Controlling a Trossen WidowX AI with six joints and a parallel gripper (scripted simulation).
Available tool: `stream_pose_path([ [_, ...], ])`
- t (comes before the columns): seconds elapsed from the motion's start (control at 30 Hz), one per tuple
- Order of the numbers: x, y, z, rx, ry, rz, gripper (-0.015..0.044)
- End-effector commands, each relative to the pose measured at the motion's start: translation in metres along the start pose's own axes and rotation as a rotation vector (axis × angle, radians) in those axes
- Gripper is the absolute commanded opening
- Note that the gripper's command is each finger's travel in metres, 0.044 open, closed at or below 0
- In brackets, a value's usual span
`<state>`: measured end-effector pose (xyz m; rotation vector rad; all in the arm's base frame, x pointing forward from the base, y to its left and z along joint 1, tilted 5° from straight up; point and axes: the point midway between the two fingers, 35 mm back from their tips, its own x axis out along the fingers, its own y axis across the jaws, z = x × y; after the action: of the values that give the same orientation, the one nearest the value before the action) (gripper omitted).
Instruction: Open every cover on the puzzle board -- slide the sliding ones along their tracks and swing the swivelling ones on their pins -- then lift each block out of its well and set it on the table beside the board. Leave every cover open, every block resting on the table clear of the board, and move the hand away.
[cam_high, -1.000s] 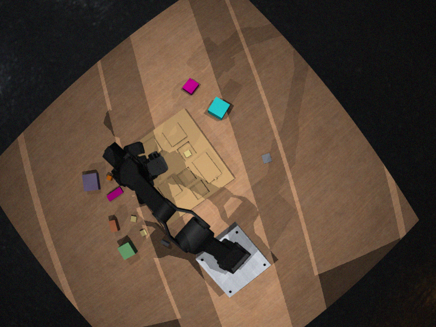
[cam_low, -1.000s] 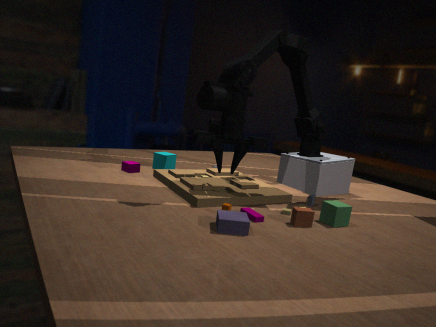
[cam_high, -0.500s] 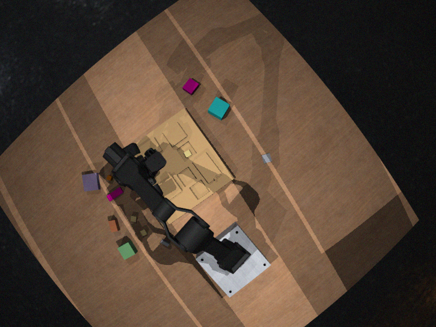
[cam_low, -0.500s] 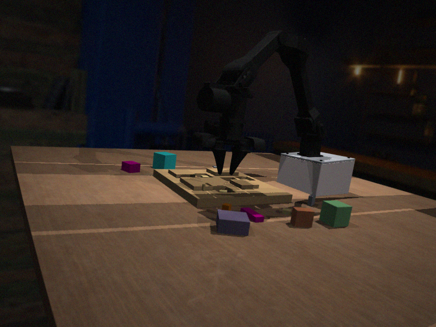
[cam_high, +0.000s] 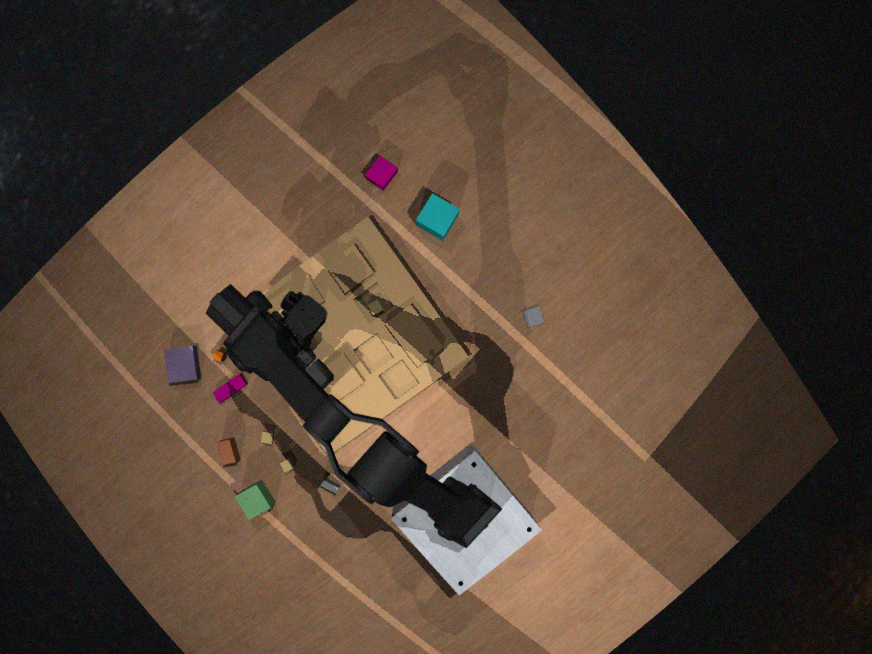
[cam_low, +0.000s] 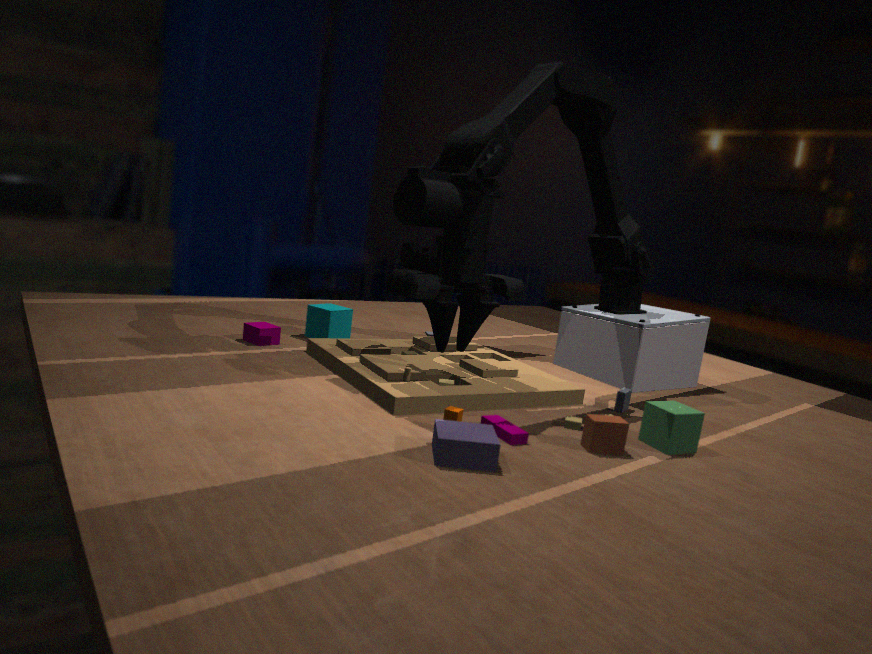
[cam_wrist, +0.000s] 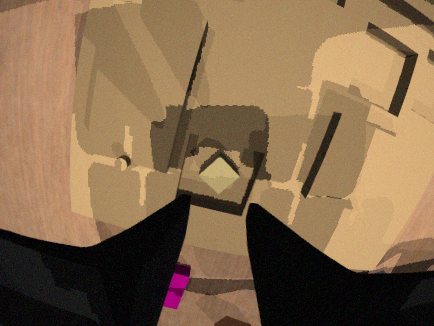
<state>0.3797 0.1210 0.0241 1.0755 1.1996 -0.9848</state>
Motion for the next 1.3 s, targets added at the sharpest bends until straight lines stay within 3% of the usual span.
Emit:
stream_pose_path([
  [0.0,0.0008,0.0003,-0.0003,-0.055,0.003,0.001,0.0144],
  [1.27,0.0089,-0.0001,-0.0001,-0.621,0.003,0.002,0.0144],
])
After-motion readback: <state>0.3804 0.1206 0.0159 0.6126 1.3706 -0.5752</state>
